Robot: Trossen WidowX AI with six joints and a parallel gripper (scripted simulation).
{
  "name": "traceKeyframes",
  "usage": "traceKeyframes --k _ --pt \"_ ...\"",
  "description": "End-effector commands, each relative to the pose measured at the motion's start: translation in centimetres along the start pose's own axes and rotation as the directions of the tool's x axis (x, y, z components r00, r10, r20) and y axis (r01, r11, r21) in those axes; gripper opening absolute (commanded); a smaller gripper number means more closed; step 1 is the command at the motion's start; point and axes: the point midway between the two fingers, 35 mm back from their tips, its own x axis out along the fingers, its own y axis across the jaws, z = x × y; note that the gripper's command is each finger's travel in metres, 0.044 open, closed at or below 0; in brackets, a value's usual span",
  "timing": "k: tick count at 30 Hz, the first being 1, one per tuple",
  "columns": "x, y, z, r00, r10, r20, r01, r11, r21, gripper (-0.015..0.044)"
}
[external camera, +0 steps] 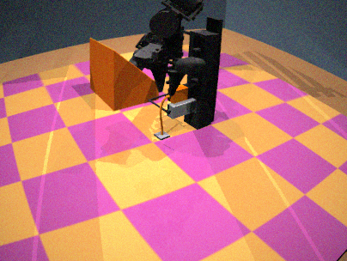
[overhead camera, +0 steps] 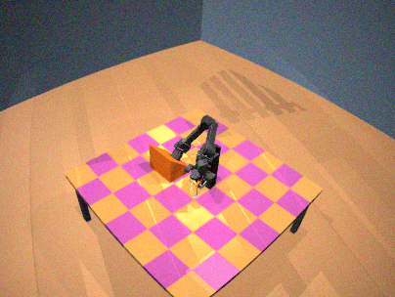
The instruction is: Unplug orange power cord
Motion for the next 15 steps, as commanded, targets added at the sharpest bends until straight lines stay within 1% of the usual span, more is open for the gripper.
traceKeyframes --k 1,15 --pt "0.40 -1.92 -0.64 0.996 -0.069 -0.054 0.076 0.988 0.131 0.0160" --pt "0.38 -1.71 -1.00 0.996 -0.069 -0.054 0.076 0.988 0.131 0.0160"
